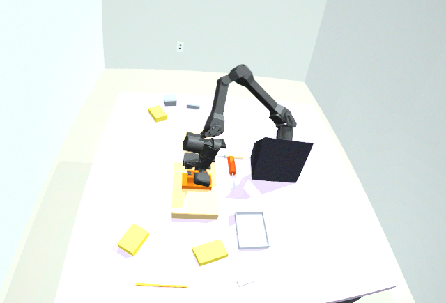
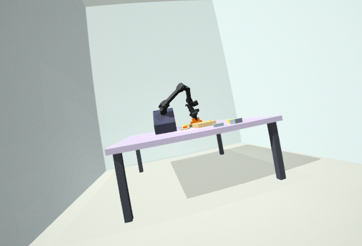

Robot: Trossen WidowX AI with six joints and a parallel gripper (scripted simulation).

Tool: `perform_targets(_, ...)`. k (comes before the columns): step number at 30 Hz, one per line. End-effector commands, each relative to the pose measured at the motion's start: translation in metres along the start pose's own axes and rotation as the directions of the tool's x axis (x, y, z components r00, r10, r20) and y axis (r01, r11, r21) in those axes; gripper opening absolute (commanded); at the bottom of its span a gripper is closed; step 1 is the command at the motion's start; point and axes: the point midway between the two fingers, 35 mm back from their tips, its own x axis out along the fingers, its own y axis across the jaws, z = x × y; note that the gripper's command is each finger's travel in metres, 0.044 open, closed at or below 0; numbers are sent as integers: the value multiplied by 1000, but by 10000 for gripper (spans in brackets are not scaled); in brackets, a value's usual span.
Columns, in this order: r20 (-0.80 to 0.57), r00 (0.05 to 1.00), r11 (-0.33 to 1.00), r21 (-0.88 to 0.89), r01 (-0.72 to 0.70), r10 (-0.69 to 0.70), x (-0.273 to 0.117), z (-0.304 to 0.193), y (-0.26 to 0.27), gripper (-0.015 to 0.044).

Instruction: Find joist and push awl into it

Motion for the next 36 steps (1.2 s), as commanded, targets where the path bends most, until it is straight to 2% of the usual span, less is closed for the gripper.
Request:
perform_targets(1,-2,1000,1000,-4,5,-5,0,-2,-7,0)
perform_targets(36,-3,1000,1000,-6,7,-7,1,-2,-55,0)
